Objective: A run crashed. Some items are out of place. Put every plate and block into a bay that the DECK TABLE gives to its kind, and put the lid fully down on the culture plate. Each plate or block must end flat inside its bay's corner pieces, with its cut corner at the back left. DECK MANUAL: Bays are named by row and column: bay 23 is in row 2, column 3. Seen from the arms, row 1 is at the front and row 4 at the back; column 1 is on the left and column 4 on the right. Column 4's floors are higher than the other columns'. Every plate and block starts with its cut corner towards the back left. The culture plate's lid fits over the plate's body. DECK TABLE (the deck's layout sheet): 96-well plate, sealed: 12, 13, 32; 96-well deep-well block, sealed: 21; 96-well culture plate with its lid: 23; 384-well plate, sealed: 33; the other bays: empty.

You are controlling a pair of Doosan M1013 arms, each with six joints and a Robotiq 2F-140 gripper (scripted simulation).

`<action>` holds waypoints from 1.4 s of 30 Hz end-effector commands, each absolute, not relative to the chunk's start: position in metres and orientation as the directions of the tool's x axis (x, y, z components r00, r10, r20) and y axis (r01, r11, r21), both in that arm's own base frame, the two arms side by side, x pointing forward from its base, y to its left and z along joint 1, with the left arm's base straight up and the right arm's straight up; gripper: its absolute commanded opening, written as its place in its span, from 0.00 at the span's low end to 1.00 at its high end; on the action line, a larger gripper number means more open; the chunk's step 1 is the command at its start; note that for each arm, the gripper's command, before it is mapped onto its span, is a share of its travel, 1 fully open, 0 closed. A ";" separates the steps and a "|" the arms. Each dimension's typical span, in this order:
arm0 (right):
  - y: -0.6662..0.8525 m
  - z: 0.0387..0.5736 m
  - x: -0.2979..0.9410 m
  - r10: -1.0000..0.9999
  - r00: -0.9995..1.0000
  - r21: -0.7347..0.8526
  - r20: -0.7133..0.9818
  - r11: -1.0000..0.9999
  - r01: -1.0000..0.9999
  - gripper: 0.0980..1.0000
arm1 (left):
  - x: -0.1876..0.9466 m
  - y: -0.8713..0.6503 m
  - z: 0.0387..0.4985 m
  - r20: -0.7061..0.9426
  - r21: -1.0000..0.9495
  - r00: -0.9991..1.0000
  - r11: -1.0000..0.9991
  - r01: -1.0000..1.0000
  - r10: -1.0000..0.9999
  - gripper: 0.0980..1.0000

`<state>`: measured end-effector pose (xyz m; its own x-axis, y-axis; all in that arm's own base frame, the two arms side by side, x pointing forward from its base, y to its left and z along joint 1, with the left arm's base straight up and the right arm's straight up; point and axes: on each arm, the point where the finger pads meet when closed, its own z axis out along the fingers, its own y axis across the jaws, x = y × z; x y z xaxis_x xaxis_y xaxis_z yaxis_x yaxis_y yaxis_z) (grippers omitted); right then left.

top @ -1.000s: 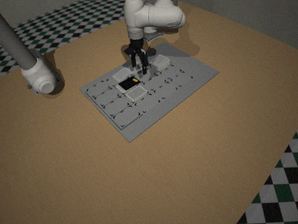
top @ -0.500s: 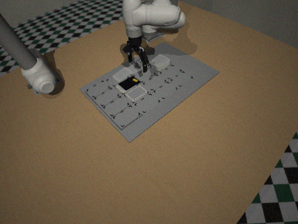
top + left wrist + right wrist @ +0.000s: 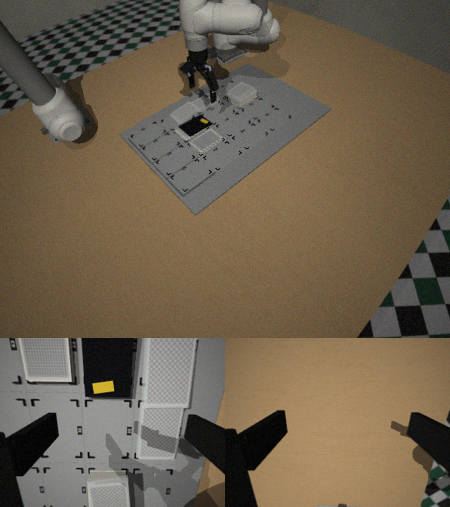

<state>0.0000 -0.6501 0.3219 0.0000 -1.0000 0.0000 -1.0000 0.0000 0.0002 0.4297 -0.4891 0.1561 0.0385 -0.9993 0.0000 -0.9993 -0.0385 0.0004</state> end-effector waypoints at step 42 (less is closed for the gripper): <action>-0.650 0.323 0.000 -1.000 0.000 0.000 0.001 0.000 -1.000 1.00 | 0.332 -0.469 0.156 0.001 -0.001 0.039 -0.039 -0.999 -0.999 1.00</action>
<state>0.0000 -0.6501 0.3219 0.0000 -1.0000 0.0000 -1.0000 0.0000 0.0002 0.3314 -0.4684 0.1547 0.0387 -0.9993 0.0001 -0.9993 -0.0387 0.0003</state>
